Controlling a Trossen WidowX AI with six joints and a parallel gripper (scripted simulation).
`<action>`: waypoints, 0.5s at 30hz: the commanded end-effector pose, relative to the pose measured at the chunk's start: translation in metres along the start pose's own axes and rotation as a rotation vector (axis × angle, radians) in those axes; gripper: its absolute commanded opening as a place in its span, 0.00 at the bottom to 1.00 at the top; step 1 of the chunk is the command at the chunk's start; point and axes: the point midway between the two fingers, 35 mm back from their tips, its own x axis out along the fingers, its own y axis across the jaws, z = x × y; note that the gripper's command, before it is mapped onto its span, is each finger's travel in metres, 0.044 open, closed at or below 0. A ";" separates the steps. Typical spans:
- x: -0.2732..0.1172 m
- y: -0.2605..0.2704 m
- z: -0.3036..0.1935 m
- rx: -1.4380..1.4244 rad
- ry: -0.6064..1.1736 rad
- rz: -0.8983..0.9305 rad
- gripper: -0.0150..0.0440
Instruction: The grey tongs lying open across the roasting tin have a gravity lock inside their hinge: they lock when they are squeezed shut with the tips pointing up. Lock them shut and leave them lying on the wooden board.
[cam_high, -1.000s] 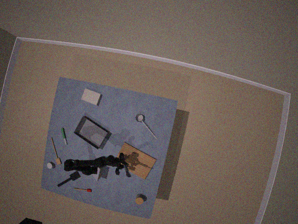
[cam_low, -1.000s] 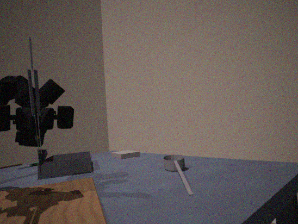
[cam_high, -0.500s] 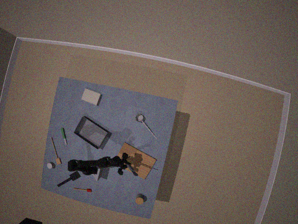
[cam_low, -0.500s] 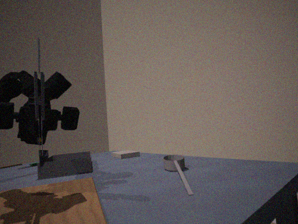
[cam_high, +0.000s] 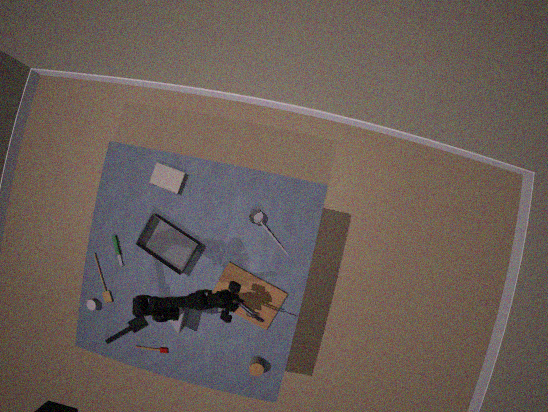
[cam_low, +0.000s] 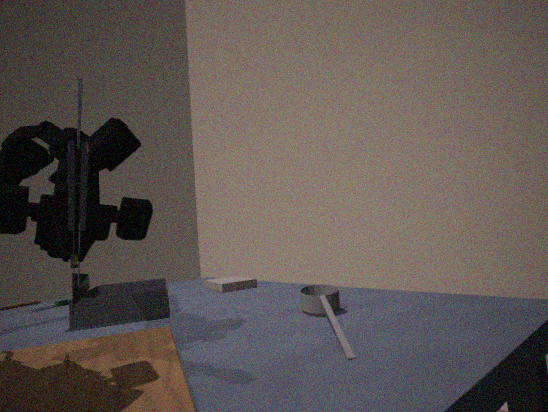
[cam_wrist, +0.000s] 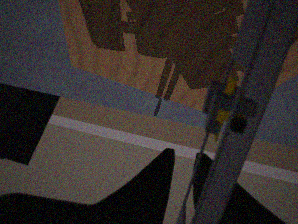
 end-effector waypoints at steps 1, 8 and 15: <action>0.002 -0.001 -0.004 -0.006 -0.045 -0.003 0.00; 0.006 -0.001 -0.004 -0.013 -0.141 -0.002 0.00; 0.009 0.000 -0.004 -0.016 -0.236 -0.006 0.00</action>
